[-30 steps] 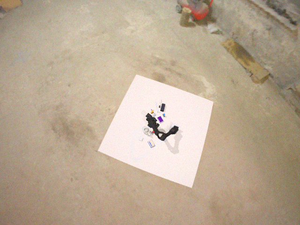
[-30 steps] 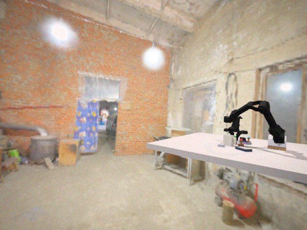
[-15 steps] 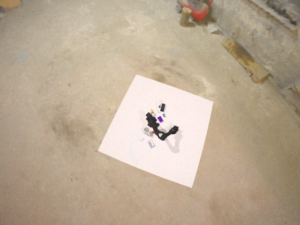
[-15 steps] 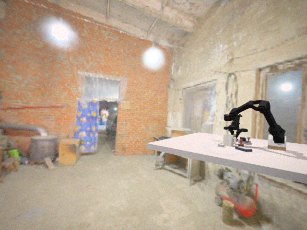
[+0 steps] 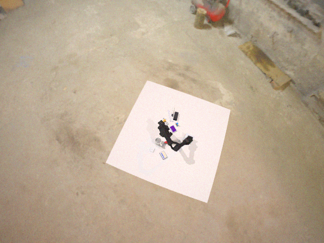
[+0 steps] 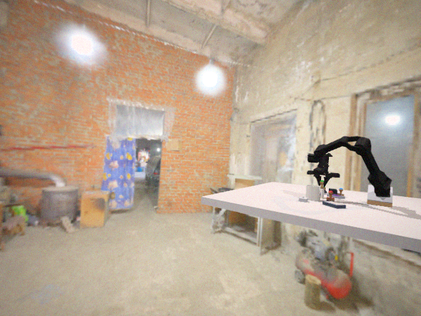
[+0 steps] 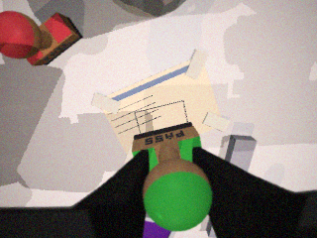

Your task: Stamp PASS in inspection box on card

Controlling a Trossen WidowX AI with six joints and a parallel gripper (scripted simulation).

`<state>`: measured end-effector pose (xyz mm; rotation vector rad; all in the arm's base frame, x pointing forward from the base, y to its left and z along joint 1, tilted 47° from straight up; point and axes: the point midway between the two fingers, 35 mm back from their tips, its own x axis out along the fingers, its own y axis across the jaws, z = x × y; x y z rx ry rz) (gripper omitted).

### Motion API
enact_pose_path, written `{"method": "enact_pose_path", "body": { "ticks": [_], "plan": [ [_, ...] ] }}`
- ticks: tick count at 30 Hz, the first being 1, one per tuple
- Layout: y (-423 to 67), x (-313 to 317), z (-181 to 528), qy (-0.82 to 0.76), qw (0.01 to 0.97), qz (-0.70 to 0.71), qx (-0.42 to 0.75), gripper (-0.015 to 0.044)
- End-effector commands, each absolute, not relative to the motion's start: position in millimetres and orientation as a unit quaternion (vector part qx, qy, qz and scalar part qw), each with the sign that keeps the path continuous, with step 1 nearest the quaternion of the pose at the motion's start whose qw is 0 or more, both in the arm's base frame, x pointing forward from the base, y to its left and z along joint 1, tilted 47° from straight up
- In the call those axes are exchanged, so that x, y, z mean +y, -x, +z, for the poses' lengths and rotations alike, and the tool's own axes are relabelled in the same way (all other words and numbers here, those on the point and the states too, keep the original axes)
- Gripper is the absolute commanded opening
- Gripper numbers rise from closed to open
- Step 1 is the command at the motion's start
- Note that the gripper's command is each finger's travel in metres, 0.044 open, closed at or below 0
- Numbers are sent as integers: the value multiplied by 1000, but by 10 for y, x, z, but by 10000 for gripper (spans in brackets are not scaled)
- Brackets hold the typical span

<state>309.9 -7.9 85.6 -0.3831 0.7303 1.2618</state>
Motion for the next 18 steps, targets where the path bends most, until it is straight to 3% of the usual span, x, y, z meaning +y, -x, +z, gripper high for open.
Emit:
{"method": "enact_pose_path", "body": {
  "ticks": [1, 11, 18],
  "plan": [
    [-3101, -136, 912, 179, 729, 572, 330, 0],
    [-3068, -232, 1006, 178, 729, 572, 330, 0],
    [-2772, -291, 958, 180, 729, 571, 332, 0]
  ]
}}
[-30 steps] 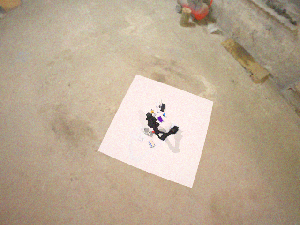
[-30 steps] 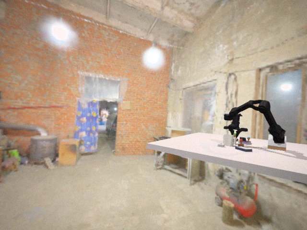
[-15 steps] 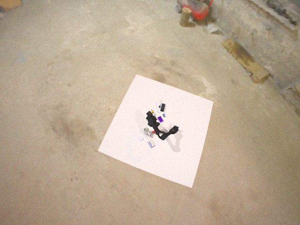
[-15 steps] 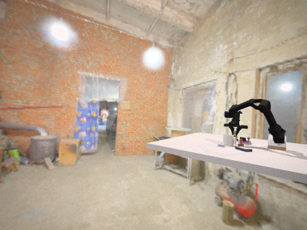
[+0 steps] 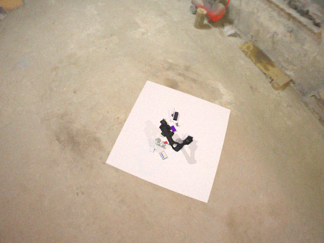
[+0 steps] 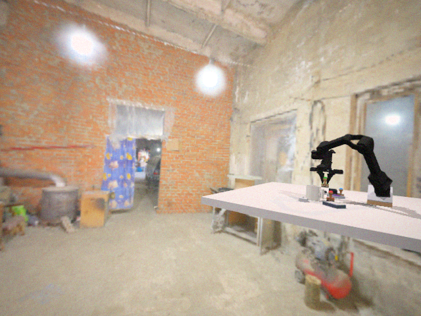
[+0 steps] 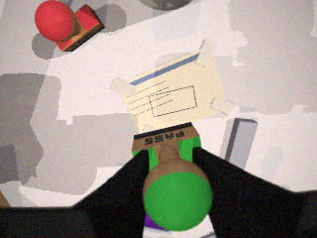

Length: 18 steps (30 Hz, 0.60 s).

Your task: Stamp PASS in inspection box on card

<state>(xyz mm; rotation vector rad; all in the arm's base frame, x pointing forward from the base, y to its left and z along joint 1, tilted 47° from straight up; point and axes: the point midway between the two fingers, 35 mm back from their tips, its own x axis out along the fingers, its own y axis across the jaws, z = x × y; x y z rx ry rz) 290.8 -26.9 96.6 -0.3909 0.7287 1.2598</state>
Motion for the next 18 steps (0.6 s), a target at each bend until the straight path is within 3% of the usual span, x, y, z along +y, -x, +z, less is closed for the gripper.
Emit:
{"method": "enact_pose_path", "body": {
  "ticks": [1, 18],
  "plan": [
    [-2725, -297, 950, 180, 729, 571, 332, 0],
    [-1963, -265, 804, 178, 728, 574, 331, 0]
  ]
}}
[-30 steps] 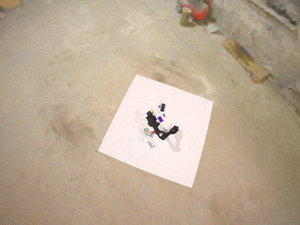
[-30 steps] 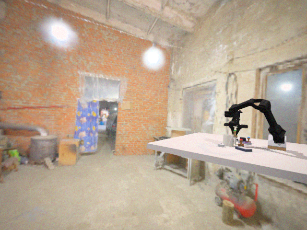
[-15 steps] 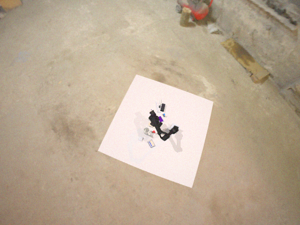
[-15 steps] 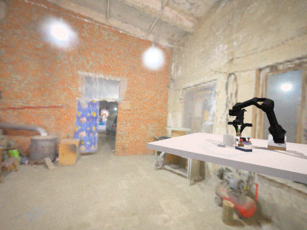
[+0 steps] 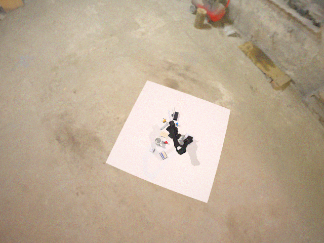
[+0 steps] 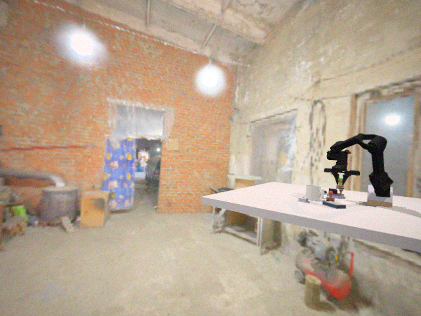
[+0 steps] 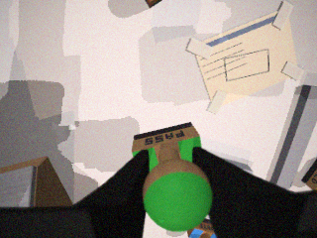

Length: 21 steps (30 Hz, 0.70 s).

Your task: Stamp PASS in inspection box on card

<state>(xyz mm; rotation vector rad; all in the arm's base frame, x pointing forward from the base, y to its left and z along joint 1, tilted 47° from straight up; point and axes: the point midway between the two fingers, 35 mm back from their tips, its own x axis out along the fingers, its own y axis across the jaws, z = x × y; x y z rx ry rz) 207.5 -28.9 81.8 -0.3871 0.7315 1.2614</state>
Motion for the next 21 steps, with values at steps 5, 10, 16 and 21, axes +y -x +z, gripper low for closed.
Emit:
{"method": "enact_pose_path", "body": {
  "ticks": [5, 10, 16, 21],
  "plan": [
    [-1958, -257, 795, 179, 728, 574, 331, 0],
    [-1975, -204, 736, 179, 728, 573, 332, 0],
    [-1994, -138, 665, 180, 728, 573, 332, 0],
    [-2006, -81, 608, 180, 728, 572, 333, 0]
  ]
}}
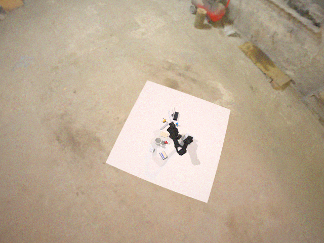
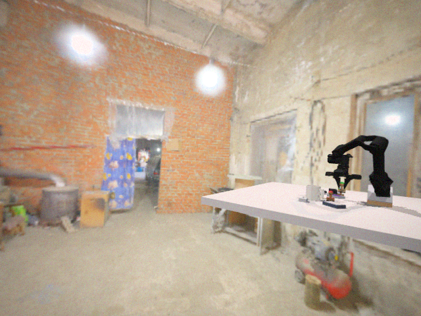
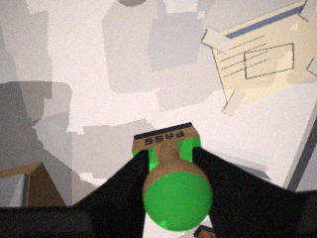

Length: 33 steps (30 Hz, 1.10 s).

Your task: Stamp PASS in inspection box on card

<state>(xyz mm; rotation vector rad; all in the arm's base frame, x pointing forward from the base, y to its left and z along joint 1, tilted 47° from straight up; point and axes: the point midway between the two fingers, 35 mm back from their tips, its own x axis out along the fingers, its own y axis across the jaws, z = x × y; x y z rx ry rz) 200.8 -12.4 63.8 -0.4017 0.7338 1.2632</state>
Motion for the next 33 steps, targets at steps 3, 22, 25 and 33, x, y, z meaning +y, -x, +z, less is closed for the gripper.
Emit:
{"method": "enact_pose_path", "body": {
  "ticks": [3, 22, 25, 33],
  "plan": [
    [-2012, -46, 574, 180, 728, 572, 333, 0],
    [-2027, 192, 371, 179, 728, 573, 330, 0],
    [-2025, 228, 343, 178, 728, 574, 330, 0],
    [-2034, 205, 353, 181, 727, 574, 330, 157]
  ]
}}
